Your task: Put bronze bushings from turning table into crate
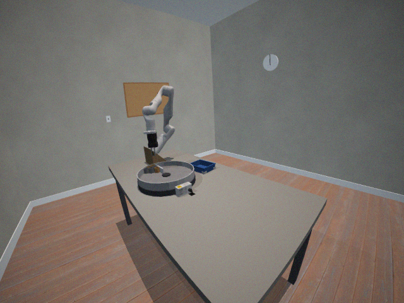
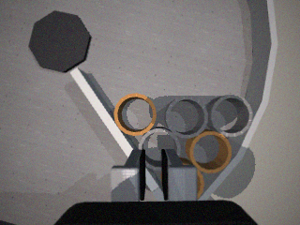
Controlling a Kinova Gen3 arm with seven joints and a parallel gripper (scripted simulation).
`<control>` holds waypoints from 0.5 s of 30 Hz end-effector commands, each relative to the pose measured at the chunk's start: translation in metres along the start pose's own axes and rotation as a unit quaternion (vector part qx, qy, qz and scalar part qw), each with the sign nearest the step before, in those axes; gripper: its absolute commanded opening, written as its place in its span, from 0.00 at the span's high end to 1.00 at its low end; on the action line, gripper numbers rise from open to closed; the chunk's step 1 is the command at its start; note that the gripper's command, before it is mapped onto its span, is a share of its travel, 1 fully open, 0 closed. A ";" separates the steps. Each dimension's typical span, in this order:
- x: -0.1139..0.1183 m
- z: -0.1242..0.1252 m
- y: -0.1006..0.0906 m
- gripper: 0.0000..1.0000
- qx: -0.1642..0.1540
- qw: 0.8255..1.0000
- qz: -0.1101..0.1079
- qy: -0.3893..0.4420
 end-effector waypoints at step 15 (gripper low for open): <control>-0.002 0.005 0.004 0.66 0.001 0.993 0.000 -0.120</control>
Point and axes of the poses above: the point where the finger pads meet when closed, its own y axis out along the fingers, its own x axis across the jaws, z = x × y, the point moved 9 cm from there along -y, back along the fingers, and after that the axes turned 8 degrees about -y, right-handed, at the moved point
